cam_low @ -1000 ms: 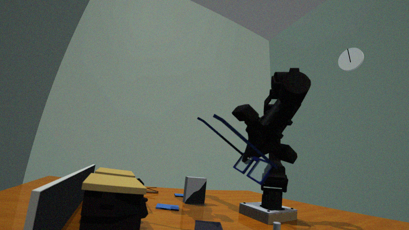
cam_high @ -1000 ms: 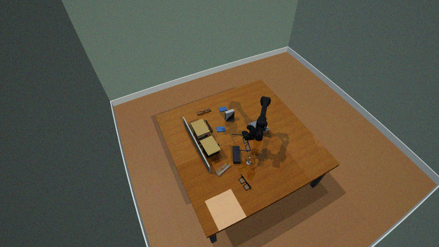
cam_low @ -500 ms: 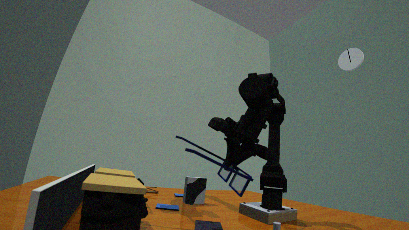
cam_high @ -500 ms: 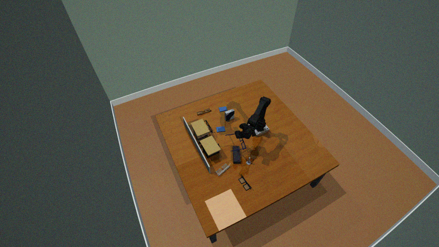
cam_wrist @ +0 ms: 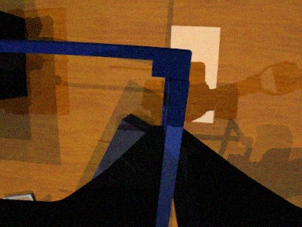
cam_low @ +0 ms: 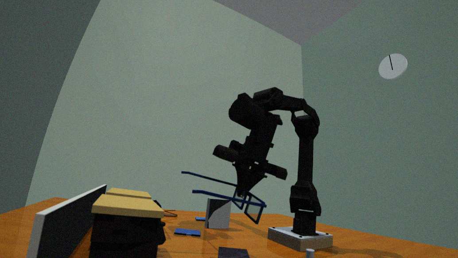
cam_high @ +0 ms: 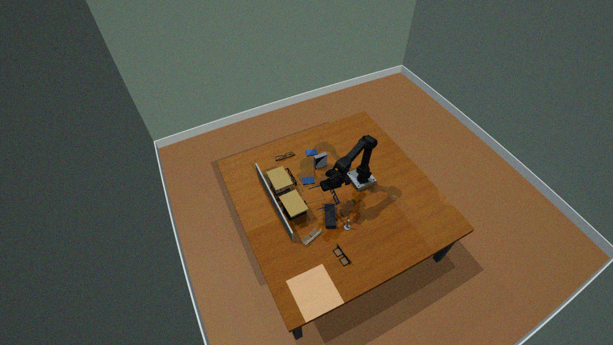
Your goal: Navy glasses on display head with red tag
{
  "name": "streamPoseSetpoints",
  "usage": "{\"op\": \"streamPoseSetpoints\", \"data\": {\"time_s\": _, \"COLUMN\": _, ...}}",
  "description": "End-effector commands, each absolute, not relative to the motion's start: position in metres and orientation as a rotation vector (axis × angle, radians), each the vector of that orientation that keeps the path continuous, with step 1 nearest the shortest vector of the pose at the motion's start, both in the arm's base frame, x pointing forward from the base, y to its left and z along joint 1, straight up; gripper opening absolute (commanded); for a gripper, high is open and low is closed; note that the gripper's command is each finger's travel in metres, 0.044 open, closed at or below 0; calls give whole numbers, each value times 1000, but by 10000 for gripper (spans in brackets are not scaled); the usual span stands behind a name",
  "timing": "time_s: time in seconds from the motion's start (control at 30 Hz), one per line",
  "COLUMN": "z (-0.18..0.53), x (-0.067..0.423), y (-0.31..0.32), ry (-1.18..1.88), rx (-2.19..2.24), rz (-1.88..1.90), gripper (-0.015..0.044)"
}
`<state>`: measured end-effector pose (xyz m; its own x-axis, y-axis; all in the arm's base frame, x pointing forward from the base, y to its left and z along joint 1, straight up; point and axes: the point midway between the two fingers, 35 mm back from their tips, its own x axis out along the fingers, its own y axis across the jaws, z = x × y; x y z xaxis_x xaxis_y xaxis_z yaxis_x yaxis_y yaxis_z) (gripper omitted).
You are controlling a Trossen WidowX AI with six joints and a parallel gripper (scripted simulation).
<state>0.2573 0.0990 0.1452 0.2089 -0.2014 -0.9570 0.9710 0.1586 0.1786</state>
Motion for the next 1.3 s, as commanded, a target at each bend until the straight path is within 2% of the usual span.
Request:
{"op": "streamPoseSetpoints", "data": {"time_s": 0.0, "z": 141, "x": 261, "y": 86, "ry": 1028, "rx": 1024, "rz": -1075, "gripper": 0}}
{"op": "streamPoseSetpoints", "data": {"time_s": 0.77, "z": 125, "x": 273, "y": 13, "ry": 1288, "rx": 1044, "rz": -1027, "gripper": 0}}
{"op": "streamPoseSetpoints", "data": {"time_s": 1.27, "z": 112, "x": 274, "y": 11, "ry": 1277, "rx": 1078, "rz": -985, "gripper": 0}}
